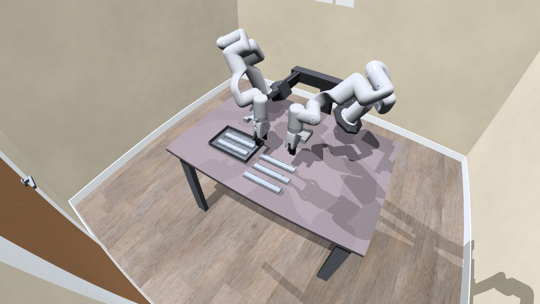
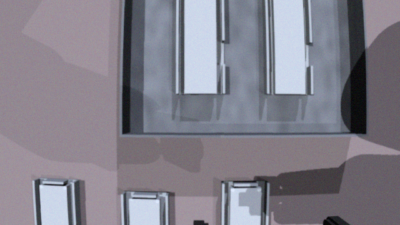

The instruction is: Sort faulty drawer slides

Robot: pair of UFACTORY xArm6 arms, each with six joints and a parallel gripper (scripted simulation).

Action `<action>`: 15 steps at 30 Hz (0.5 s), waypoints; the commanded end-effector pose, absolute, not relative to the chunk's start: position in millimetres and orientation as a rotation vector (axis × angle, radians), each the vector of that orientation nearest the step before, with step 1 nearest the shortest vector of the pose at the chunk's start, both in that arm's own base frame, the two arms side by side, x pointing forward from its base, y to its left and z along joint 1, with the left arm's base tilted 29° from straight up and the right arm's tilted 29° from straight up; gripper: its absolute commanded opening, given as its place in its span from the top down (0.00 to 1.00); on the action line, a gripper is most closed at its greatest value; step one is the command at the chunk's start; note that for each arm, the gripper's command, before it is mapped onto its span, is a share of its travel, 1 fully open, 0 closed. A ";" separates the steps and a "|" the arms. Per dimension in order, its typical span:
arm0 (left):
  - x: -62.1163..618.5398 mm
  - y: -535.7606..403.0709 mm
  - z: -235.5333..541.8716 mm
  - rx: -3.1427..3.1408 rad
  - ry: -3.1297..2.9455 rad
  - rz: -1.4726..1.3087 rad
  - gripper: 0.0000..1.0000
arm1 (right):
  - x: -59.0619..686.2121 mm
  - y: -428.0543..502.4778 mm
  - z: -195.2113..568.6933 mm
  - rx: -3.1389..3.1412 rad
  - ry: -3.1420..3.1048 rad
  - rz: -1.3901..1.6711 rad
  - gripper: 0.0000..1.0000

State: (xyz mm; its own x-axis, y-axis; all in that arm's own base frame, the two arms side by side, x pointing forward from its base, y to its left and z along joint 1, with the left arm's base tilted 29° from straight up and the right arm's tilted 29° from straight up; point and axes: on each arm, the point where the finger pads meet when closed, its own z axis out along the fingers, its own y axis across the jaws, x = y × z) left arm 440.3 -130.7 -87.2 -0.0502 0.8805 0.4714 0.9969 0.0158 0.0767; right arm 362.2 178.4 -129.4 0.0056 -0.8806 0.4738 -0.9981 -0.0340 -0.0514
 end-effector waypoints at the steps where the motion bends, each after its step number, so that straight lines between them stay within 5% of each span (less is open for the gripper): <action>1: 445.2 -144.9 -100.8 -1.936 -2.007 -0.571 1.00 | 360.7 205.3 -143.4 1.985 -1.946 0.556 0.33; 15: 445.3 -145.9 -101.9 -1.936 -2.007 -0.571 1.00 | 358.3 217.6 -157.4 1.985 -1.946 0.556 0.33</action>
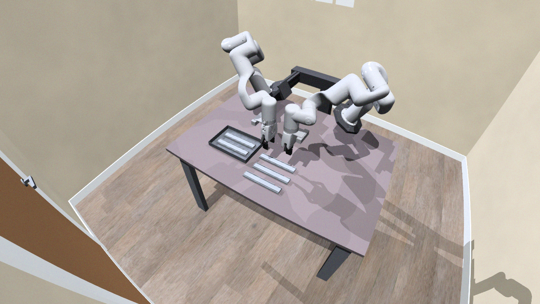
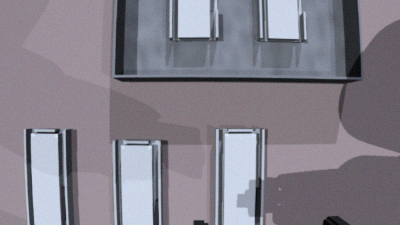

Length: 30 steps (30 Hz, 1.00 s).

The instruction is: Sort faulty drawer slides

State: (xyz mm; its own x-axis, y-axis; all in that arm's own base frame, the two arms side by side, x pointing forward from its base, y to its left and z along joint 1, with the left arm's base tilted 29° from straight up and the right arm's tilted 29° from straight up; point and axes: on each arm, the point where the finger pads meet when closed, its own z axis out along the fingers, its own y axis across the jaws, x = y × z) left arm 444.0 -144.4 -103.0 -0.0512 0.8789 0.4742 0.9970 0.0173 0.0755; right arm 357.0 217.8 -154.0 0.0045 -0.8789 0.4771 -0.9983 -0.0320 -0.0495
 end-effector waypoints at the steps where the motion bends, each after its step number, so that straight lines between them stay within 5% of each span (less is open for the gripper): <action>1: 445.3 -145.9 -101.9 -1.936 -2.007 -0.571 1.00 | 358.5 216.4 -159.5 1.985 -1.946 0.556 0.33; 30: 445.3 -145.8 -101.9 -1.936 -2.007 -0.571 1.00 | 363.3 178.0 -230.2 1.985 -1.946 0.556 0.33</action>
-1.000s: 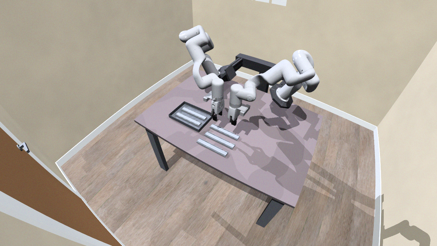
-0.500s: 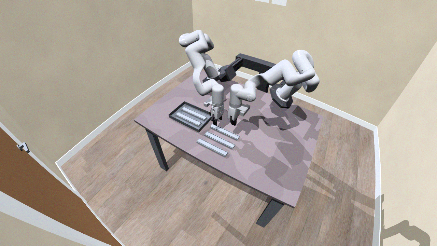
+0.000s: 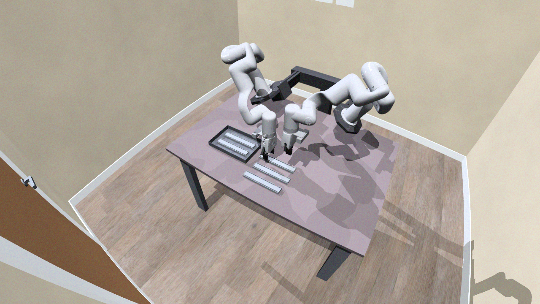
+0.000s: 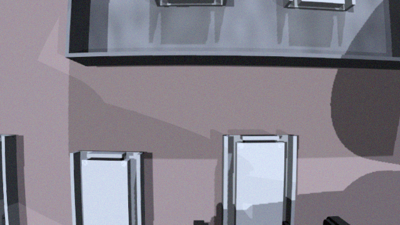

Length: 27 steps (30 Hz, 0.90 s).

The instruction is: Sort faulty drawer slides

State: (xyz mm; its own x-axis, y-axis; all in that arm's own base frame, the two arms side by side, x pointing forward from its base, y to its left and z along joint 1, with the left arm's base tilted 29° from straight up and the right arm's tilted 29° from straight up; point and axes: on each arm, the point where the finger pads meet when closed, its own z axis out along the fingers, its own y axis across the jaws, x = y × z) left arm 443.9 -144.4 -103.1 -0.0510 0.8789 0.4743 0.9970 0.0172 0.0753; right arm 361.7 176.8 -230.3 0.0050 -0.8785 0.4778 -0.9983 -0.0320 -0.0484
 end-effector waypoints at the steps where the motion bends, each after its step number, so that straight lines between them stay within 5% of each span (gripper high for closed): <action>1: 445.3 -145.8 -101.9 -1.936 -2.007 -0.571 1.00 | 363.3 177.8 -230.5 1.985 -1.946 0.556 0.33; 27: 445.3 -145.8 -101.9 -1.936 -2.007 -0.571 1.00 | 364.8 166.3 -251.9 1.985 -1.946 0.556 0.33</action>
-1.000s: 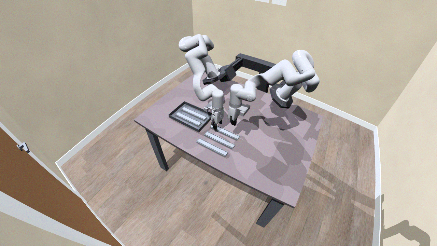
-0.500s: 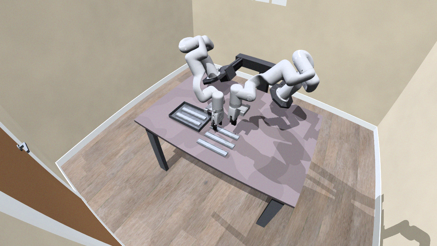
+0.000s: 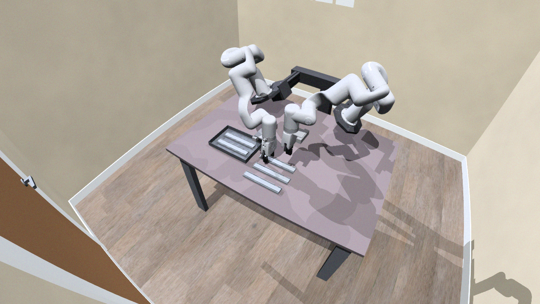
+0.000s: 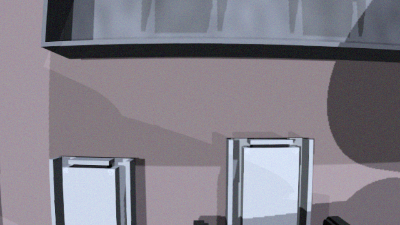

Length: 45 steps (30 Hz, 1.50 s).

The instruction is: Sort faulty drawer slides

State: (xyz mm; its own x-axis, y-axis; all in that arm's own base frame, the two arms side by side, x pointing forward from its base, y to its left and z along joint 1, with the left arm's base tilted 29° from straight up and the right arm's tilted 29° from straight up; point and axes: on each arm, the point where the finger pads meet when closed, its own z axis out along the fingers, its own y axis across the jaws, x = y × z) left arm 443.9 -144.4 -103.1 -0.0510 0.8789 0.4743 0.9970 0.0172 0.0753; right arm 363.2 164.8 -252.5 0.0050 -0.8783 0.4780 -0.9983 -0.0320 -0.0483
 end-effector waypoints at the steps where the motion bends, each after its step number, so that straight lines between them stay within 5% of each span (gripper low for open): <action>1: 445.3 -145.8 -101.9 -1.936 -2.007 -0.571 1.00 | 364.8 166.3 -251.9 1.985 -1.946 0.556 0.33; 3: 445.3 -145.8 -101.9 -1.936 -2.007 -0.571 1.00 | 364.8 166.3 -251.9 1.985 -1.946 0.556 0.33; 4: 445.3 -145.8 -101.9 -1.936 -2.007 -0.571 1.00 | 364.8 166.3 -251.9 1.985 -1.946 0.556 1.00; 45: 447.8 -125.5 -139.4 -1.935 -2.007 -0.571 1.00 | 364.9 166.3 -251.9 1.985 -1.946 0.556 1.00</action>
